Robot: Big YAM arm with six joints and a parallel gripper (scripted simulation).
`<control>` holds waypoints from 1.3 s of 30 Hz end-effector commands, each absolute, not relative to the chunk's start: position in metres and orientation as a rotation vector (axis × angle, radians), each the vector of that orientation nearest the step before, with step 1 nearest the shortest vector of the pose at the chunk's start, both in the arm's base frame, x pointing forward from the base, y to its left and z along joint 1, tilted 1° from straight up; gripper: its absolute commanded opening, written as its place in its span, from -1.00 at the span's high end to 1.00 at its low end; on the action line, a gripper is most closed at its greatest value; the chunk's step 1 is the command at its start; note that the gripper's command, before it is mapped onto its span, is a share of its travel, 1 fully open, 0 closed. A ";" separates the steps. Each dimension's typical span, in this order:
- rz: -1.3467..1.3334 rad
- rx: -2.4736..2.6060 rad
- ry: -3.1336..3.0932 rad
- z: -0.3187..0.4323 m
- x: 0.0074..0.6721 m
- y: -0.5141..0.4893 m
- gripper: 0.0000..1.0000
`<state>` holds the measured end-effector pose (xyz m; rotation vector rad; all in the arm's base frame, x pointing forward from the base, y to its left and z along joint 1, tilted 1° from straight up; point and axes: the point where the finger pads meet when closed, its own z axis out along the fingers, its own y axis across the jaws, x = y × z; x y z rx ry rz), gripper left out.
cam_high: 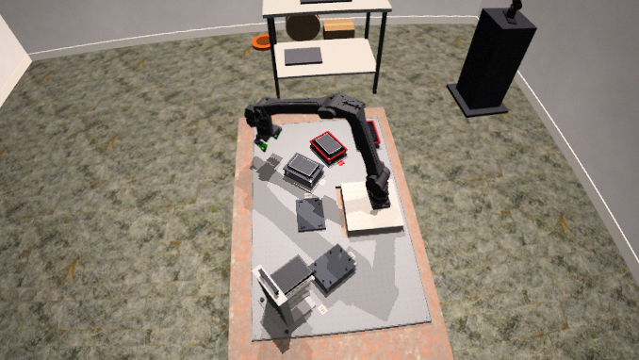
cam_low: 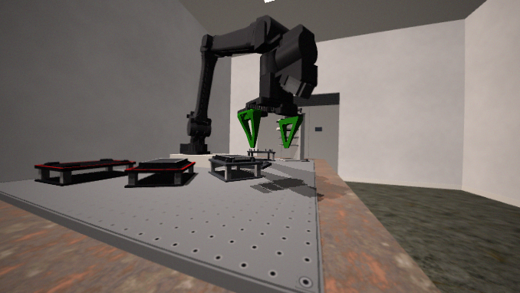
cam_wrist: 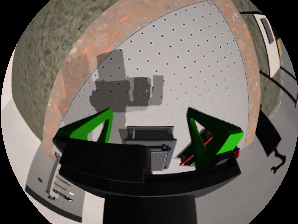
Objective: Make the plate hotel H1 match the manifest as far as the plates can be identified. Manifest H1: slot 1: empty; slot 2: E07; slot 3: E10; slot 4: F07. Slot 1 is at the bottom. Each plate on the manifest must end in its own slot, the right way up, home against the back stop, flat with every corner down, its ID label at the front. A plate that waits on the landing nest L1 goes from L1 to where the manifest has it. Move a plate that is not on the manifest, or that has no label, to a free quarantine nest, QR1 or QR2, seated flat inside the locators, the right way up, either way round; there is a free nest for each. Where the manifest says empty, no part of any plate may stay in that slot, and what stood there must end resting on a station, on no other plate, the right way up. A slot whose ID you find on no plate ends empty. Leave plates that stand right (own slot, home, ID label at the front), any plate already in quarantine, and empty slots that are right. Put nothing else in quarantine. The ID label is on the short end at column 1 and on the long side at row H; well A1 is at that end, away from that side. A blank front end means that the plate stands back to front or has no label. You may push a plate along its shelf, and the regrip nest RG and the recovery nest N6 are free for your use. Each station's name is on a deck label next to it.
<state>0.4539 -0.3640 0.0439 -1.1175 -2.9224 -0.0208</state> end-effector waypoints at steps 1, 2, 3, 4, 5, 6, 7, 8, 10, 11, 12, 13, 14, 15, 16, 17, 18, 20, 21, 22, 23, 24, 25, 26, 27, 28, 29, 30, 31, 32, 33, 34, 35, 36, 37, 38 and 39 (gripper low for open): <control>0.002 -1.135 -2.964 0.061 0.465 -0.374 -1.00; 0.002 -1.135 -2.964 0.061 0.465 -0.374 -1.00; 0.002 -1.135 -2.964 0.061 0.465 -0.374 -1.00; 0.002 -1.135 -2.964 0.061 0.465 -0.374 -1.00; 0.002 -1.135 -2.964 0.061 0.465 -0.374 -1.00; -0.010 -1.132 -2.942 0.049 0.461 -0.376 -1.00; -0.007 -1.134 -2.948 0.057 0.465 -0.378 -1.00; -0.002 -1.138 -2.958 0.063 0.468 -0.381 -1.00; 0.011 -1.147 -2.980 0.081 0.469 -0.382 -1.00; 0.018 -1.151 -2.992 0.091 0.469 -0.383 -1.00; 0.021 -1.153 -2.998 0.096 0.469 -0.383 -1.00; 0.021 -1.153 -2.998 0.098 0.469 -0.383 -1.00; 0.021 -1.153 -2.998 0.098 0.469 -0.383 -1.00; 0.021 -1.153 -2.998 0.098 0.469 -0.383 -1.00; 0.021 -1.153 -2.998 0.100 0.469 -0.383 -1.00; 0.022 -1.153 -2.998 0.101 0.469 -0.383 -1.00; 0.022 -1.153 -2.998 0.103 0.469 -0.383 -1.00; 0.022 -1.154 -2.998 0.107 0.468 -0.383 -1.00; 0.022 -1.154 -2.998 0.108 0.468 -0.383 -1.00; 0.022 -1.154 -2.999 0.110 0.468 -0.383 -1.00; 0.022 -1.154 -2.999 0.112 0.468 -0.383 -1.00; 0.022 -1.154 -2.999 0.113 0.468 -0.383 -1.00; 0.022 -1.154 -2.999 0.115 0.468 -0.383 -1.00; 0.022 -1.154 -2.999 0.117 0.468 -0.383 -1.00; 0.022 -1.154 -2.999 0.119 0.468 -0.383 -1.00; 0.022 -1.154 -2.999 0.120 0.468 -0.383 -1.00; 0.020 -1.152 -2.995 0.119 0.467 -0.383 -1.00; 0.019 -1.152 -2.993 0.120 0.467 -0.383 -1.00; 0.019 -1.152 -2.993 0.120 0.467 -0.383 -1.00; 0.019 -1.152 -2.993 0.120 0.467 -0.383 -1.00; 0.016 -1.149 -2.987 0.118 0.467 -0.383 -1.00; 0.021 -1.153 -2.997 0.126 0.467 -0.383 -1.00; 0.022 -1.154 -2.999 0.129 0.467 -0.383 -1.00; 0.022 -1.154 -2.999 0.131 0.467 -0.383 -1.00; 0.022 -1.154 -2.999 0.132 0.467 -0.383 -1.00; 0.022 -1.154 -2.999 0.134 0.467 -0.383 -1.00; 0.022 -1.154 -2.999 0.136 0.466 -0.383 -1.00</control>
